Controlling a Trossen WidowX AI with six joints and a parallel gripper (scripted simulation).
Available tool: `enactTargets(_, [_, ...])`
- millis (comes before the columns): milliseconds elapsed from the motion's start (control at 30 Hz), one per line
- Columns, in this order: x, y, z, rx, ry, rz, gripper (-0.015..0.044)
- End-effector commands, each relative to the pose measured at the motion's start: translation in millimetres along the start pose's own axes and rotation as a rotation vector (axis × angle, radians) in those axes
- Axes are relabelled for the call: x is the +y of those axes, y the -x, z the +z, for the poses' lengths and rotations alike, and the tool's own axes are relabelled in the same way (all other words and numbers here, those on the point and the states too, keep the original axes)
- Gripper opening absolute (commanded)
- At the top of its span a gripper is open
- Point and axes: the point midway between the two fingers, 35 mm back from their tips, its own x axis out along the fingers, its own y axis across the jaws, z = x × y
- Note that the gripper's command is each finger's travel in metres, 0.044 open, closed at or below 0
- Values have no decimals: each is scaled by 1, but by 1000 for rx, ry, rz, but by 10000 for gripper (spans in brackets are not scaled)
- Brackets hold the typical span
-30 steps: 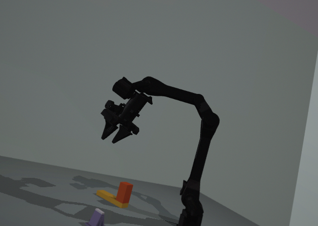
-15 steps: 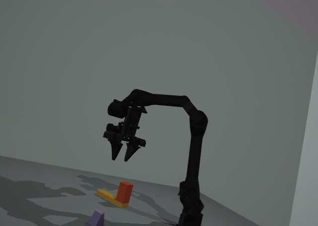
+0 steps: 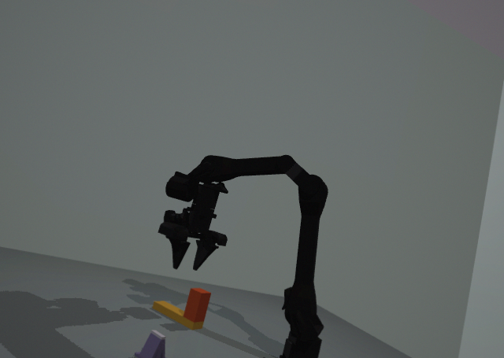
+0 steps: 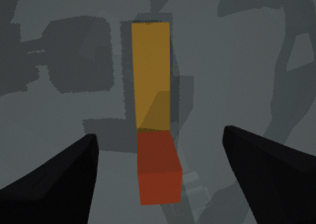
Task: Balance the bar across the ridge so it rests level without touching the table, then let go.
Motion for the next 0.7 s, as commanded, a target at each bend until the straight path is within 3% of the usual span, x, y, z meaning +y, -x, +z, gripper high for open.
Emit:
enactTargets(0, [0, -35, -2, 25, 4, -3, 315])
enactTargets(233, [-2, -77, -9, 25, 4, -3, 315])
enactTargets(667, [-2, -81, -9, 25, 4, -3, 315])
